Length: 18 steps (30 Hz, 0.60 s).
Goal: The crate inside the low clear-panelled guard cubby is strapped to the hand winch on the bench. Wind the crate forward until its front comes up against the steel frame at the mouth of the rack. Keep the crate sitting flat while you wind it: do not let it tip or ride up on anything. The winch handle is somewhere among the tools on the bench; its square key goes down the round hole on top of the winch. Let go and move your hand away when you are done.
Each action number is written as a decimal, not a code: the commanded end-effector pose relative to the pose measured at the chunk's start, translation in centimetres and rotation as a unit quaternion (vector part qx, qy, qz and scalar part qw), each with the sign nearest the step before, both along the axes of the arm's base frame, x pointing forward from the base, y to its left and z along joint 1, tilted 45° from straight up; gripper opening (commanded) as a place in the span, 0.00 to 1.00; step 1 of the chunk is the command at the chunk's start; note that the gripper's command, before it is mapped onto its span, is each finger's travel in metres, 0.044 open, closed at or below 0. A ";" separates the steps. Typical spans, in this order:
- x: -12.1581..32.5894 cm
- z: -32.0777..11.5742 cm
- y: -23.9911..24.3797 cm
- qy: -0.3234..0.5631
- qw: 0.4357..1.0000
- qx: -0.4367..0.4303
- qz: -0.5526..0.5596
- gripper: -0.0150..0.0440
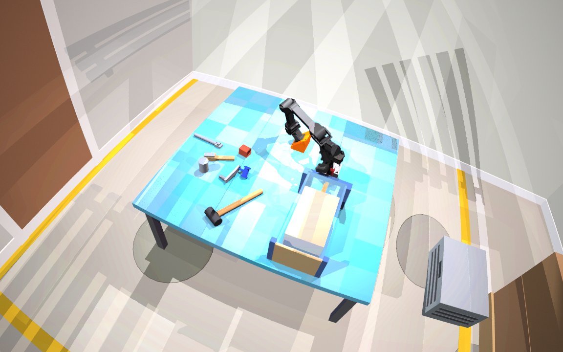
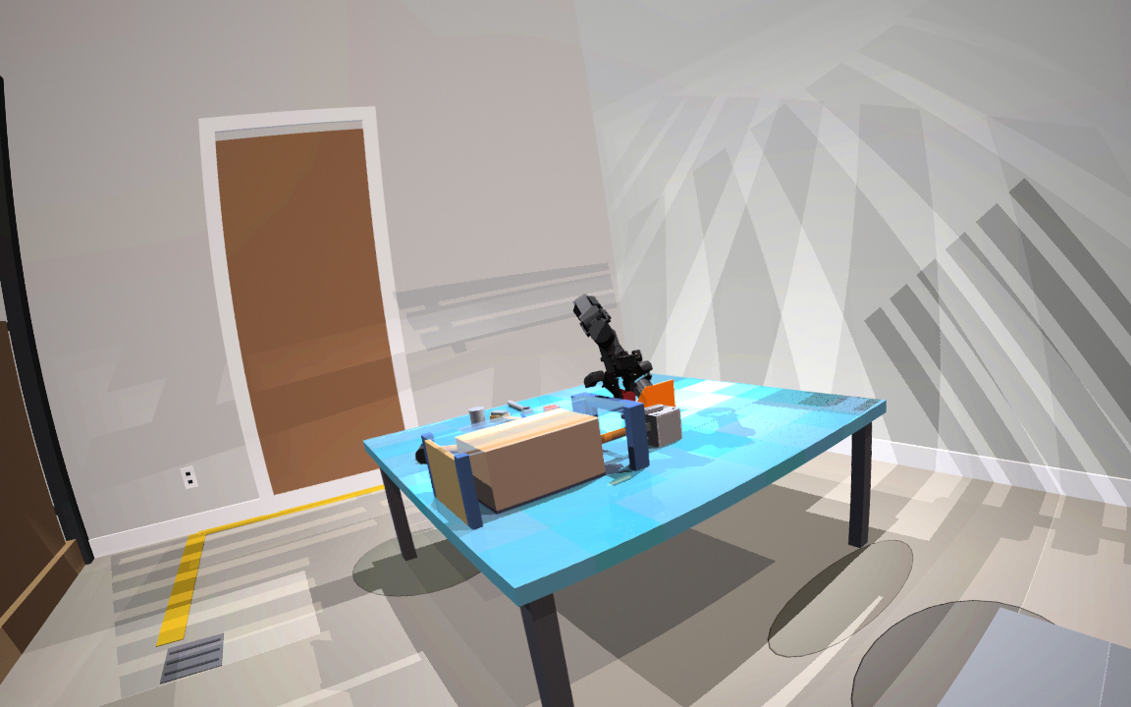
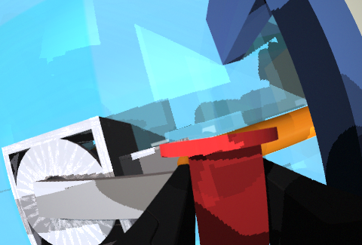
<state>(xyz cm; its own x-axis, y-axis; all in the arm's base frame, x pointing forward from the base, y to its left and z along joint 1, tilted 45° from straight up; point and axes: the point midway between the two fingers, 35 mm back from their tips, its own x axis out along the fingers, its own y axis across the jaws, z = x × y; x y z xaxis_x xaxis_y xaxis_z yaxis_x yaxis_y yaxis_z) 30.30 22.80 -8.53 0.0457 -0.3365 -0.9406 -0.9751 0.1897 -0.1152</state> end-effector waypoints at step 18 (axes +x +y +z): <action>0.1 -2.3 2.4 -0.001 1.000 0.008 0.001 0.25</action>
<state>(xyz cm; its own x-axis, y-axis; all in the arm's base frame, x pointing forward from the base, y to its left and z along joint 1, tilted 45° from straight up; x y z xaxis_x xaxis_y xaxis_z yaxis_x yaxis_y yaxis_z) 30.47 24.08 -9.76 0.0482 -0.3393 -0.9395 -0.9747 0.1898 -0.1185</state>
